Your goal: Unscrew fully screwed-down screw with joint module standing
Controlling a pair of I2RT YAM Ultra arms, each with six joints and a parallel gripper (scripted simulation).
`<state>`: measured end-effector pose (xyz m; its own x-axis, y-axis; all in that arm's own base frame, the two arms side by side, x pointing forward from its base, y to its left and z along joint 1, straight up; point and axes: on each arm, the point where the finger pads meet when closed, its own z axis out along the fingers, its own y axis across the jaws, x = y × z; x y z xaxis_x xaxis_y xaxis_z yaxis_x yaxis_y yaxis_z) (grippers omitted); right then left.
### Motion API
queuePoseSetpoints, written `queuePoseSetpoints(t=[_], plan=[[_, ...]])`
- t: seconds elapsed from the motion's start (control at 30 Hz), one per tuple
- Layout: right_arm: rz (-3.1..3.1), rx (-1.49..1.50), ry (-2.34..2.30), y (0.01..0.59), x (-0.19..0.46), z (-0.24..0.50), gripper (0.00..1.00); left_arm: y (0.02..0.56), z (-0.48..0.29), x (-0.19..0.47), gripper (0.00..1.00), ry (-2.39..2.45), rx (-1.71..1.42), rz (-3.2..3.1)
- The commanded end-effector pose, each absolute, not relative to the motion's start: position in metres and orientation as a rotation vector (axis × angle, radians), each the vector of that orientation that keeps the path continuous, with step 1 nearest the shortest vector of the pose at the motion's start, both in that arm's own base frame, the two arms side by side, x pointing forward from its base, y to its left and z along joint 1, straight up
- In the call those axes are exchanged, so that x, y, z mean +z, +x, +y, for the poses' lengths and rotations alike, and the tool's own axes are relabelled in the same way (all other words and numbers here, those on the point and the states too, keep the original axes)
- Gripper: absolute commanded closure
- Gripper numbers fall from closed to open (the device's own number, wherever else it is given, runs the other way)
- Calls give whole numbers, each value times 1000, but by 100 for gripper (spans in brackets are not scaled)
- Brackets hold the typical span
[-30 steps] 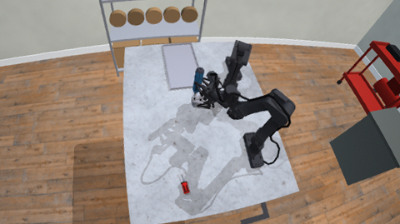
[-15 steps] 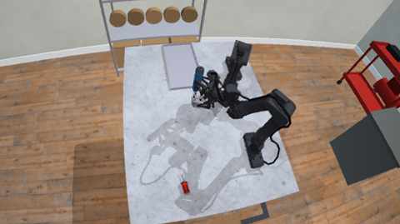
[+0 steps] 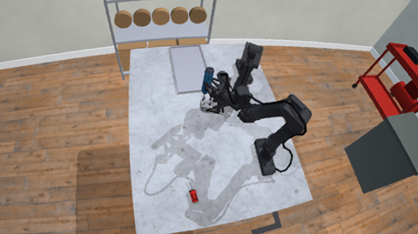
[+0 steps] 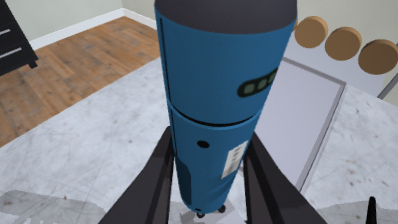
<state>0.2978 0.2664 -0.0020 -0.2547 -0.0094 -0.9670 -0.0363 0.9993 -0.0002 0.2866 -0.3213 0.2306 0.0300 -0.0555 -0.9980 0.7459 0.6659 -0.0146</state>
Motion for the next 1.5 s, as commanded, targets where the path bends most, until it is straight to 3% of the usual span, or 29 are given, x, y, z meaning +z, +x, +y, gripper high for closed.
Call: queuePoseSetpoints(t=[0.0, 1.47], plan=[[1823, 34, -25, 299, 1, 268, 41, 284, -324, 282, 58, 571, -715, 1293], [1823, 34, -25, 299, 1, 268, 41, 282, -323, 294, 58, 581, -709, 1312]])
